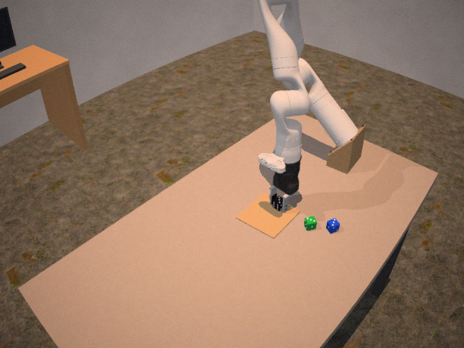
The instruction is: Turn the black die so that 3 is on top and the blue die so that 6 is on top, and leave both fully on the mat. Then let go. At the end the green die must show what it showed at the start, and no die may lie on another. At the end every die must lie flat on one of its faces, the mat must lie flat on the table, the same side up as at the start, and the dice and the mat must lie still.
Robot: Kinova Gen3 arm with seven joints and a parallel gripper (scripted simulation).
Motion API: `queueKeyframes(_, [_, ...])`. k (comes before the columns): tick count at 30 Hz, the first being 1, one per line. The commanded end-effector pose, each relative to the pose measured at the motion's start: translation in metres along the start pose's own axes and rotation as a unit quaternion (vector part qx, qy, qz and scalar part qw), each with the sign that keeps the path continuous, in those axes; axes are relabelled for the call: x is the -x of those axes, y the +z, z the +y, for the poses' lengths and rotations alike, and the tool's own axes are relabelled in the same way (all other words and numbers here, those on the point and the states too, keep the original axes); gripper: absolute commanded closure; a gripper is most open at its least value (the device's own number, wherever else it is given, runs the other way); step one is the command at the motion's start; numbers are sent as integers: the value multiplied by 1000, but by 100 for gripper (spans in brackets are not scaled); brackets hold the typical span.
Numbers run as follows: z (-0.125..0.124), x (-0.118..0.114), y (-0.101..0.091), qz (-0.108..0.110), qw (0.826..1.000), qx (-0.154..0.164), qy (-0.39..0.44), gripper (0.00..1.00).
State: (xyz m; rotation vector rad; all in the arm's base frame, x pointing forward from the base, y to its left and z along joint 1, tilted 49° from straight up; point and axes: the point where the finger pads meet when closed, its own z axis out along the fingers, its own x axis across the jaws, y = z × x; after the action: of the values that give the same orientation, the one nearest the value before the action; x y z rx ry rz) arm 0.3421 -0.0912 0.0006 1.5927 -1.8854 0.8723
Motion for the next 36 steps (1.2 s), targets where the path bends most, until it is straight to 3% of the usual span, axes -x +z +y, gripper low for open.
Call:
queueKeyframes(1, [0,0,0,-1,1000,-1,0,13])
queueKeyframes(12, [0,0,-1,-1,1000,-1,0,13])
queueKeyframes(21, [0,0,-18,-1,1000,-1,0,13])
queueKeyframes(36, [0,0,-86,-1,1000,-1,0,13])
